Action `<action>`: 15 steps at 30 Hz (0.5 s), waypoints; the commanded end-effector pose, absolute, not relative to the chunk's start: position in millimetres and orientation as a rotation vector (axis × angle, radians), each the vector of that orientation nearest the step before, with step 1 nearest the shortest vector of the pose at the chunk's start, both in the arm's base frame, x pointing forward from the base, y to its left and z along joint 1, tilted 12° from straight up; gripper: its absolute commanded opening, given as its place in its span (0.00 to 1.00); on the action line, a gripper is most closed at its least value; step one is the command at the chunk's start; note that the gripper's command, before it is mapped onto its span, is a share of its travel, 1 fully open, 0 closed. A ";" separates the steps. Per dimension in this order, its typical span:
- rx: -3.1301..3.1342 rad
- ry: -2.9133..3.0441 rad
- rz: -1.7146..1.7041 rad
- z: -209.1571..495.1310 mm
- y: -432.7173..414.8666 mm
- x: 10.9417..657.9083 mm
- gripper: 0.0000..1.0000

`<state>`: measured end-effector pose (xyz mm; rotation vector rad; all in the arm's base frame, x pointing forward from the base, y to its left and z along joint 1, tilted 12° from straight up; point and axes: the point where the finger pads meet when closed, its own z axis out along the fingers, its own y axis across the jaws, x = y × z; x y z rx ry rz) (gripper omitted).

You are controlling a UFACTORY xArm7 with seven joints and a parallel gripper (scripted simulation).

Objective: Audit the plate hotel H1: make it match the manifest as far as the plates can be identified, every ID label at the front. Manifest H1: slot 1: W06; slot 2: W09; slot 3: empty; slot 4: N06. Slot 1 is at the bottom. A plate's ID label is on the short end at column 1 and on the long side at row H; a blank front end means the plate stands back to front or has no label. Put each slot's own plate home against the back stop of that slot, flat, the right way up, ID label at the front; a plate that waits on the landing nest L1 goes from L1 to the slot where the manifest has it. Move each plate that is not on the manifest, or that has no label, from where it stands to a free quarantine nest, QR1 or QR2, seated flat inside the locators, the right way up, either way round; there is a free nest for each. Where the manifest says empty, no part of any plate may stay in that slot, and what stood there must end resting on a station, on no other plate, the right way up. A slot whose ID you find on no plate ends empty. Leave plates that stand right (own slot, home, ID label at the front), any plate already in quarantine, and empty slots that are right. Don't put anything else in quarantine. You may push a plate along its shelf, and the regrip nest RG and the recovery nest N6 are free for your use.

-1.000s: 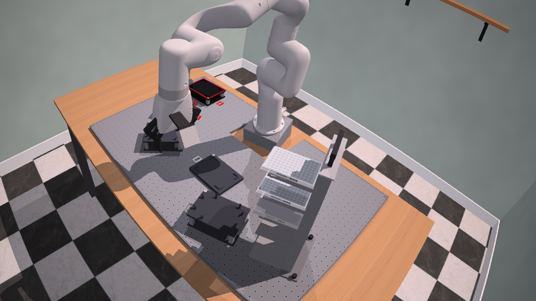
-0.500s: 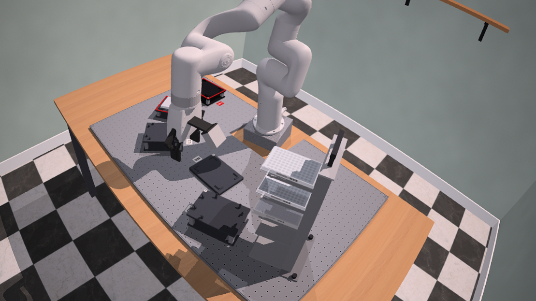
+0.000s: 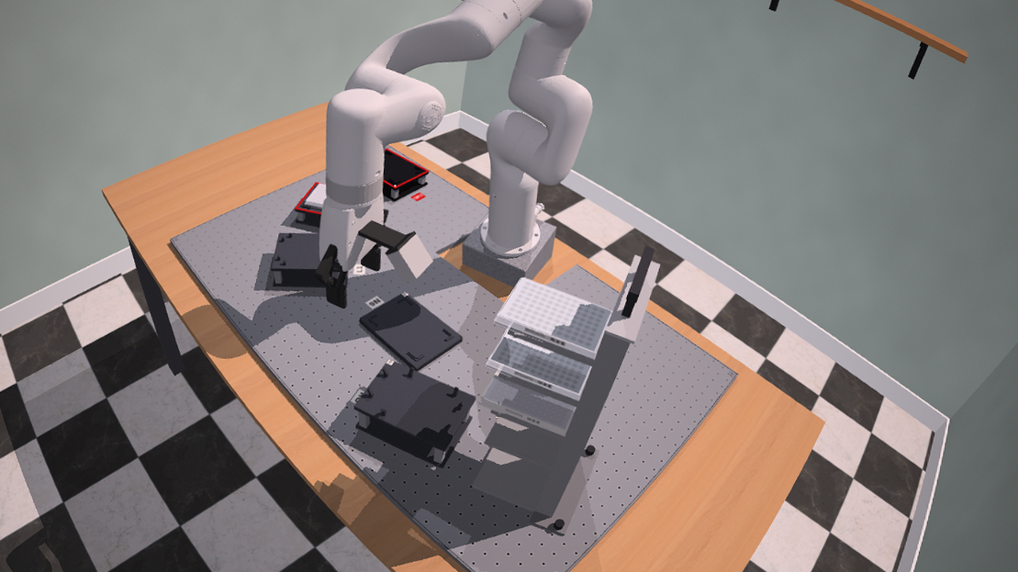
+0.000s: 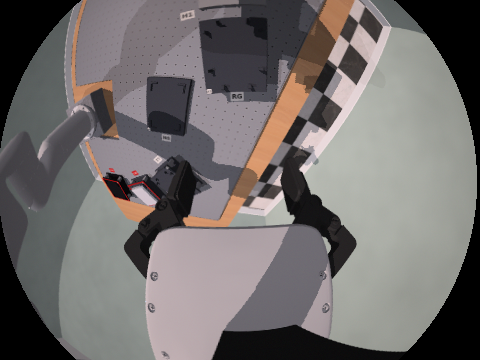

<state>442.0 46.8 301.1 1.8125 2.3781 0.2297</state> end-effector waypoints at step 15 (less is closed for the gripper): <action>1.810 2.375 0.234 302.2 46.9 442.9 1.00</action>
